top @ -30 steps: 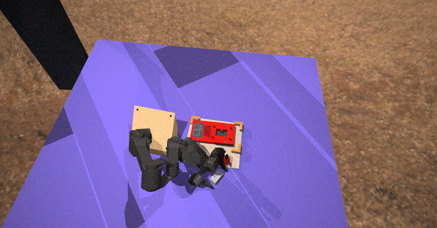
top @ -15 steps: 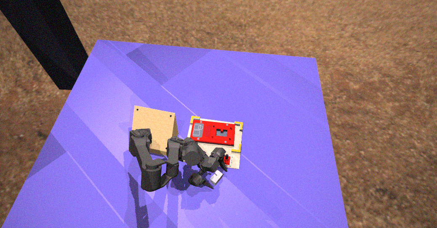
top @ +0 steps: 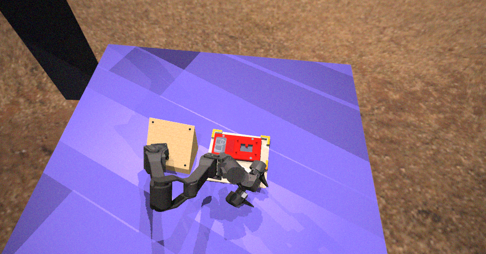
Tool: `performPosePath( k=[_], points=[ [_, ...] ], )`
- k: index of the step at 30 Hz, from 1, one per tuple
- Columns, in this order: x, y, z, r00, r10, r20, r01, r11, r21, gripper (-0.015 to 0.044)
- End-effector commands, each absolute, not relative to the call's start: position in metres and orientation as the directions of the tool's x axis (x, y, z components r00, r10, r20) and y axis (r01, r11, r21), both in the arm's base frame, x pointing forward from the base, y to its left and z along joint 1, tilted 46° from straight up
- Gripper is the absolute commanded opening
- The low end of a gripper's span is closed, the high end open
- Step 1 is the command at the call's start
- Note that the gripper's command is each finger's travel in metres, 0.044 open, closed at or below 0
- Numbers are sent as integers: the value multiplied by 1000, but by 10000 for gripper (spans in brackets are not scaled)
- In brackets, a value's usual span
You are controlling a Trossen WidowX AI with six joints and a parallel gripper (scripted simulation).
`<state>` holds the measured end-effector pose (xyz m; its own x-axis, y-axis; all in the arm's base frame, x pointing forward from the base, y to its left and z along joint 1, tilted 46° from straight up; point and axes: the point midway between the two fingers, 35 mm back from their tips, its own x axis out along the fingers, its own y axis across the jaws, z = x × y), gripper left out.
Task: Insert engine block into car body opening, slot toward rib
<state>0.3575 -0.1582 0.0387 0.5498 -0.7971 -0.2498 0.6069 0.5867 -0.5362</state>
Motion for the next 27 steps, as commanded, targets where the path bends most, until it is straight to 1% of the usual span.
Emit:
performPosePath(
  k=[1, 7, 14, 23, 27],
  points=[
    [382, -154, 28, 522, -773, -360, 584, 632, -510, 440],
    [396, -147, 18, 408, -748, -524, 579, 655, -485, 440],
    [389, -137, 31, 215, -723, -657, 600, 628, -495, 440],
    [372, -128, 69, 41, -708, -705, 646, 557, -522, 440],
    [357, -124, 88, -49, -703, -709, 642, 522, -562, 440]
  ],
)
